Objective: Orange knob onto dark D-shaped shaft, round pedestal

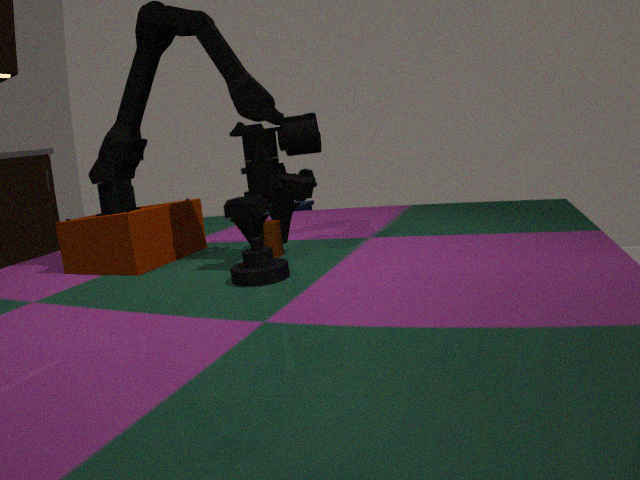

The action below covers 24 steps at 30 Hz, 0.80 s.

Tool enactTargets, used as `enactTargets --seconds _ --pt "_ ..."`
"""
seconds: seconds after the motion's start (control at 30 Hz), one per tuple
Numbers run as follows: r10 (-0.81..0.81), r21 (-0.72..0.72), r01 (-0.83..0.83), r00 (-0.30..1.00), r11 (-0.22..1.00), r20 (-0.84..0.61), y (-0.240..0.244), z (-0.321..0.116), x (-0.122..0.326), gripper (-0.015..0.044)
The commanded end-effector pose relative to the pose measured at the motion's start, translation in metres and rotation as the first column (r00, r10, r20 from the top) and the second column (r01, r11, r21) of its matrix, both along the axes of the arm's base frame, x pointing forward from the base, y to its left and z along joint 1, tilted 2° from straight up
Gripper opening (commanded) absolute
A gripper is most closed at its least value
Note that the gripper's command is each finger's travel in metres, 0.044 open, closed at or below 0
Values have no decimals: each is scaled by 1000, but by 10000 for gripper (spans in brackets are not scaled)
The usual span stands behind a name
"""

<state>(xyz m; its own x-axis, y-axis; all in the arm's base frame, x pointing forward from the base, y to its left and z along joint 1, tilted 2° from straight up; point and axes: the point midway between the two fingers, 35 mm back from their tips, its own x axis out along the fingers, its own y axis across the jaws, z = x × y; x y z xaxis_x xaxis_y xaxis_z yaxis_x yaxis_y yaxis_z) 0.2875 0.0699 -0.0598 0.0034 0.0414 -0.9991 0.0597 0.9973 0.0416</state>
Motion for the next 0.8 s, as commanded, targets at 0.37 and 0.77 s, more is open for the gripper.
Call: enactTargets --seconds 0.37,0.77 --pt "-3 -6 3 1000 1000 -6 -1 -3 -2 157" --pt "-3 -6 3 1000 1000 -4 2 56 10 0"
